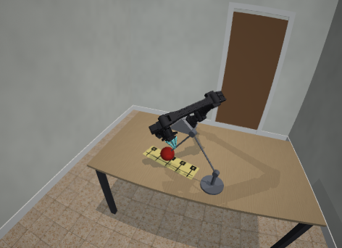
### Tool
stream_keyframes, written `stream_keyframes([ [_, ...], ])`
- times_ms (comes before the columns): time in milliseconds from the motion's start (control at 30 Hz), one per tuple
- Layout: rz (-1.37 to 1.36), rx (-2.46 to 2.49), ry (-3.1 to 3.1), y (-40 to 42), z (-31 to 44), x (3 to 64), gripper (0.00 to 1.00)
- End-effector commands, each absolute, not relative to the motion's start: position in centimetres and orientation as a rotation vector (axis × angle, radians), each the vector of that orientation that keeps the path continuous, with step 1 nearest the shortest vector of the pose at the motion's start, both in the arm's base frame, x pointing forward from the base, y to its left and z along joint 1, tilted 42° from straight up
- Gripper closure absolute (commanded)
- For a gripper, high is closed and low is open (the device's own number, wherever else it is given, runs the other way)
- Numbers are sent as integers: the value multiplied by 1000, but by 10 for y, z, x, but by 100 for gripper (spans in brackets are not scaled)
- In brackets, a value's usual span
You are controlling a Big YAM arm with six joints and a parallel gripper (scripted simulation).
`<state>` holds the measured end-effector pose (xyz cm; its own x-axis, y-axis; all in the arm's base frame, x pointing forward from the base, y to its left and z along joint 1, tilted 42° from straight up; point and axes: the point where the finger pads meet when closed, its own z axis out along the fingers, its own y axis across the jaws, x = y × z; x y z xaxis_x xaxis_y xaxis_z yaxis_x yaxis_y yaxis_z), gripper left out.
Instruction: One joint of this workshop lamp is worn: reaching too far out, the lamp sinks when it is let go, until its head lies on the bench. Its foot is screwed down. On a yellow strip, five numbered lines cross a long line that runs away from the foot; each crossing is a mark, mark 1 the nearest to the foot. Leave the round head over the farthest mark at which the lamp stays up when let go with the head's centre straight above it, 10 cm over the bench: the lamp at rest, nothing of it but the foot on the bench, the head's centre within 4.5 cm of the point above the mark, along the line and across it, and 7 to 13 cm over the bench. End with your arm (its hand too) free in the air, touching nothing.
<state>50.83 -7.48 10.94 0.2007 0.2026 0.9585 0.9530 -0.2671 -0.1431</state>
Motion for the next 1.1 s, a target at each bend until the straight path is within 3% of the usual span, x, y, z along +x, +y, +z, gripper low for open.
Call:
stream_keyframes([
  [0, -1191, -1551, -1142, -88, 171, 539, 100],
  [433, -1191, -1551, -1142, -87, 177, 539, 100],
  [467, -1189, -1557, -1140, -87, 173, 537, 0],
  [1067, -1149, -1652, -1111, -78, 117, 510, 0],
])
